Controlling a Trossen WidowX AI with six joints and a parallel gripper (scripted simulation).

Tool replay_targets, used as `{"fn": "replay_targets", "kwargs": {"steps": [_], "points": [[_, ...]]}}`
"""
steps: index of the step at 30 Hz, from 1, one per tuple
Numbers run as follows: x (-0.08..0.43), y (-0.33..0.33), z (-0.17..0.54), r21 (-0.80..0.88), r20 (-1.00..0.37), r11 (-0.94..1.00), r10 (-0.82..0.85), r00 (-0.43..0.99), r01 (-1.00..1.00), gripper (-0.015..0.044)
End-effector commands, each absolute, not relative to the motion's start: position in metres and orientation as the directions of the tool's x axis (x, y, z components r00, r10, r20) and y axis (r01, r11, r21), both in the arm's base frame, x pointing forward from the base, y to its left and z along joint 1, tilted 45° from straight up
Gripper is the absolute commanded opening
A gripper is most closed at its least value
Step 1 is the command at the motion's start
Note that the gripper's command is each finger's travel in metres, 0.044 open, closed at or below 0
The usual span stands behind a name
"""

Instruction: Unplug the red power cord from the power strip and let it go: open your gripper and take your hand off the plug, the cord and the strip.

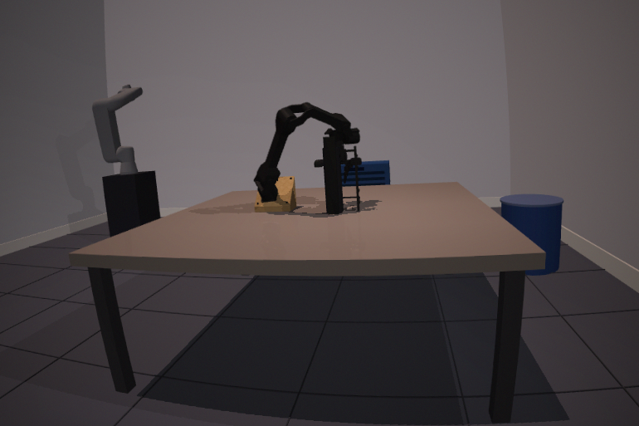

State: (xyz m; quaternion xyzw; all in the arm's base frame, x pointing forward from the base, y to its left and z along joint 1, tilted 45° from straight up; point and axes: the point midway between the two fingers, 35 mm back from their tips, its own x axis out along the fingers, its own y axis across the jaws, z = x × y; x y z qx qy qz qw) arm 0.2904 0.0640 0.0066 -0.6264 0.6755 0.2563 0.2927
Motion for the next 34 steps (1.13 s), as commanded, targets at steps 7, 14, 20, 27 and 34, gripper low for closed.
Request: {"fn": "replay_targets", "kwargs": {"steps": [7,14,20,27,34], "points": [[0.293,0.082,-0.005,-0.016,-0.719,0.082,-0.694,-0.046,-0.996,0.044],[0.294,0.114,-0.026,-0.017,-0.72,0.083,-0.693,-0.045,-0.996,0.044],[0.294,0.114,-0.026,-0.017,-0.72,0.083,-0.693,-0.045,-0.996,0.044],[0.294,0.114,-0.026,-0.017,-0.72,0.083,-0.693,-0.045,-0.996,0.044],[0.294,0.114,-0.026,-0.017,-0.72,0.083,-0.693,-0.045,-0.996,0.044]]}}
